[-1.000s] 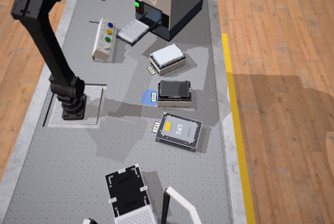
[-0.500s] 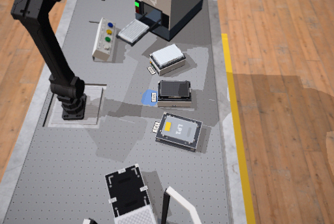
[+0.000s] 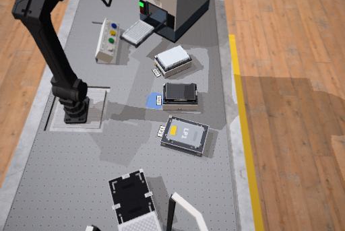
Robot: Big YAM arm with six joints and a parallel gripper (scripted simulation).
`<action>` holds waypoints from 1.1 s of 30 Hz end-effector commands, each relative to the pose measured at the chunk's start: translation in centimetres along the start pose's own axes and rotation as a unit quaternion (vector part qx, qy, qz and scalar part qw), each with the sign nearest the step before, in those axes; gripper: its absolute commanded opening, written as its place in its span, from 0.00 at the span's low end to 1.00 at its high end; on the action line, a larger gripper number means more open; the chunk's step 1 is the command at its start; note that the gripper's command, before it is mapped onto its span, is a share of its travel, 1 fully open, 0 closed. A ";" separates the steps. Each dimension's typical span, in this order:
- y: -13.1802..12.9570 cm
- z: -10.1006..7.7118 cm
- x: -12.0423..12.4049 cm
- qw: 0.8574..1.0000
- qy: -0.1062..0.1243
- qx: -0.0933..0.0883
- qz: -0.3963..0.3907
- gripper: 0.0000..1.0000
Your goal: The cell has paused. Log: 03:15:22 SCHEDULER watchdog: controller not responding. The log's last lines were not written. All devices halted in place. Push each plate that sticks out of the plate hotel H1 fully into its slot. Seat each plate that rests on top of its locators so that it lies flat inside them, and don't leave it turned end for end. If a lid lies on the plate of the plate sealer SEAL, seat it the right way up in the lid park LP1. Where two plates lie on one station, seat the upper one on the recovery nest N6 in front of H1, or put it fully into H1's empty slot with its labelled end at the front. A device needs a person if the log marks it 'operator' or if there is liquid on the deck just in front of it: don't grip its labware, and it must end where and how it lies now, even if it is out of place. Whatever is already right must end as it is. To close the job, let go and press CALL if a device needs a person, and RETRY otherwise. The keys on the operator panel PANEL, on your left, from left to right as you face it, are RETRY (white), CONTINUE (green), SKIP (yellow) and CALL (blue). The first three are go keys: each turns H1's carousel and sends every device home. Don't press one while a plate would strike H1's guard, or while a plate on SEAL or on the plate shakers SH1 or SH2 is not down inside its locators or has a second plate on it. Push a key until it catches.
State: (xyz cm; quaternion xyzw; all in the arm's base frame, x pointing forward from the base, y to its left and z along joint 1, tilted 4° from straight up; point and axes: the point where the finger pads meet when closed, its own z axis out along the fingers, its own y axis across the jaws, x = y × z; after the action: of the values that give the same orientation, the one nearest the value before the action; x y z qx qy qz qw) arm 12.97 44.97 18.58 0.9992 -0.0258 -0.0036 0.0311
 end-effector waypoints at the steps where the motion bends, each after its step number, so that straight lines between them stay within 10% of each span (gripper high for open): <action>1: -0.4 2.2 0.5 1.000 -0.002 -0.004 -0.001 0.80; 13: -0.2 8.3 0.6 1.000 -0.002 -0.004 0.000 0.56; 33: -1.1 6.3 0.4 1.000 0.003 0.013 0.000 0.24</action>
State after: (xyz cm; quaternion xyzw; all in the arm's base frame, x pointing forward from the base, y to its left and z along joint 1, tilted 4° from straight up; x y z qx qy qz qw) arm 12.93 44.57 10.97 0.9991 -0.0256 -0.0046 0.0345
